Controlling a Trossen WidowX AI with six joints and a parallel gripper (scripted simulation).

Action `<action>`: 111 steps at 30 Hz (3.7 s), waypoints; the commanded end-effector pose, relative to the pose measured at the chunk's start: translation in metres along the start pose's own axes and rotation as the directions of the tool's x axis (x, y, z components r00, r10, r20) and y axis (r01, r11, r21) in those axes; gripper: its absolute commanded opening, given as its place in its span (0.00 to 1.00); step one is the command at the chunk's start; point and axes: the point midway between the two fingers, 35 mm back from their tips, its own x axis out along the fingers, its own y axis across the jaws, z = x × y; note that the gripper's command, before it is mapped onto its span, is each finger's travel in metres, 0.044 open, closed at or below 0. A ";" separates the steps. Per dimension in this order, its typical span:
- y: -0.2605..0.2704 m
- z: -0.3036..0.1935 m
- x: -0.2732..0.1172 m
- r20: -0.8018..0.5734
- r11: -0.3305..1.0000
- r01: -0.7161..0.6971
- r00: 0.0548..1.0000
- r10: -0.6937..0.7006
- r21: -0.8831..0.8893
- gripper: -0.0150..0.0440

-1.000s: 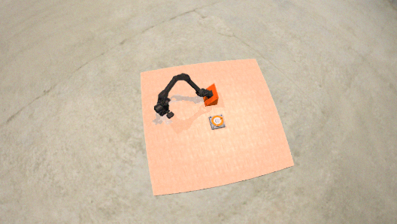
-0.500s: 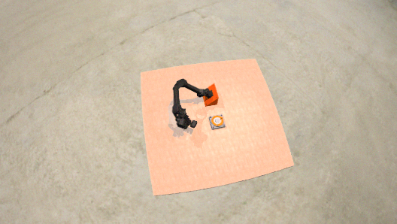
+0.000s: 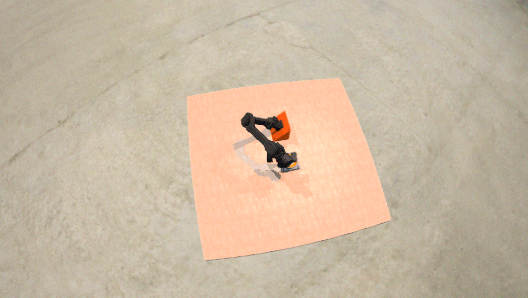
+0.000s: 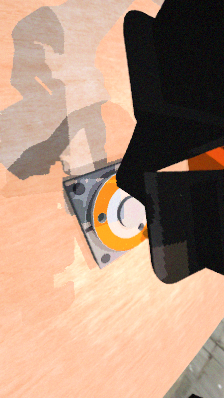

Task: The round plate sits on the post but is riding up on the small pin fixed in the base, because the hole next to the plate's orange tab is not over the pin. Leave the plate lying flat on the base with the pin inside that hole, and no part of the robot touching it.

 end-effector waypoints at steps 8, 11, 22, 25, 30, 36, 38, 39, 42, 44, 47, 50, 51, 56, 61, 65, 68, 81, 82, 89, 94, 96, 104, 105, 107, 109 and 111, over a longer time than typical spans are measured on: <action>0.078 -0.087 0.013 0.074 0.951 0.186 0.982 -0.173 -0.248 0.25; 0.079 -0.089 0.014 0.077 0.949 0.190 0.981 -0.176 -0.252 0.25; 0.071 -0.086 0.054 0.078 0.949 0.191 0.981 -0.177 -0.252 0.25; 0.069 -0.086 0.061 0.078 0.949 0.192 0.981 -0.178 -0.251 0.25; 0.070 -0.085 0.061 0.078 0.949 0.192 0.981 -0.178 -0.251 0.25; 0.075 -0.079 0.061 0.079 0.949 0.192 0.981 -0.177 -0.251 0.25; 0.077 -0.077 0.061 0.079 0.949 0.192 0.981 -0.177 -0.251 0.25; 0.078 -0.076 0.061 0.079 0.949 0.192 0.981 -0.177 -0.251 0.25; 0.080 -0.074 0.062 0.079 0.949 0.192 0.981 -0.177 -0.251 0.25; 0.081 -0.073 0.062 0.079 0.949 0.192 0.981 -0.177 -0.251 0.25; 0.083 -0.071 0.063 0.079 0.949 0.192 0.981 -0.177 -0.251 0.25; 0.084 -0.068 0.063 0.079 0.949 0.191 0.981 -0.177 -0.251 0.25; 0.085 -0.068 0.063 0.079 0.949 0.191 0.981 -0.177 -0.251 0.25; 0.087 -0.063 0.063 0.079 0.949 0.191 0.981 -0.177 -0.250 0.25; 0.089 -0.059 0.062 0.079 0.949 0.191 0.981 -0.177 -0.250 0.25; 0.091 -0.055 0.062 0.080 0.949 0.191 0.981 -0.177 -0.250 0.25; 0.092 -0.051 0.062 0.080 0.949 0.191 0.981 -0.177 -0.250 0.25; 0.092 -0.034 0.060 0.080 0.949 0.192 0.981 -0.177 -0.249 0.25; 0.092 -0.032 0.060 0.080 0.949 0.192 0.981 -0.177 -0.249 0.25; 0.090 -0.022 0.057 0.081 0.949 0.192 0.981 -0.177 -0.249 0.25; 0.087 -0.015 0.056 0.081 0.949 0.192 0.981 -0.178 -0.249 0.25; 0.085 -0.012 0.055 0.081 0.949 0.192 0.981 -0.178 -0.249 0.25; 0.079 -0.003 0.052 0.081 0.949 0.193 0.981 -0.178 -0.249 0.25; 0.078 -0.002 0.052 0.081 0.949 0.193 0.981 -0.178 -0.249 0.25; 0.076 -0.001 0.051 0.081 0.949 0.193 0.981 -0.178 -0.249 0.25; 0.075 0.000 0.051 0.081 0.949 0.193 0.981 -0.178 -0.249 0.25; 0.074 0.000 0.051 0.081 0.949 0.193 0.981 -0.178 -0.249 0.25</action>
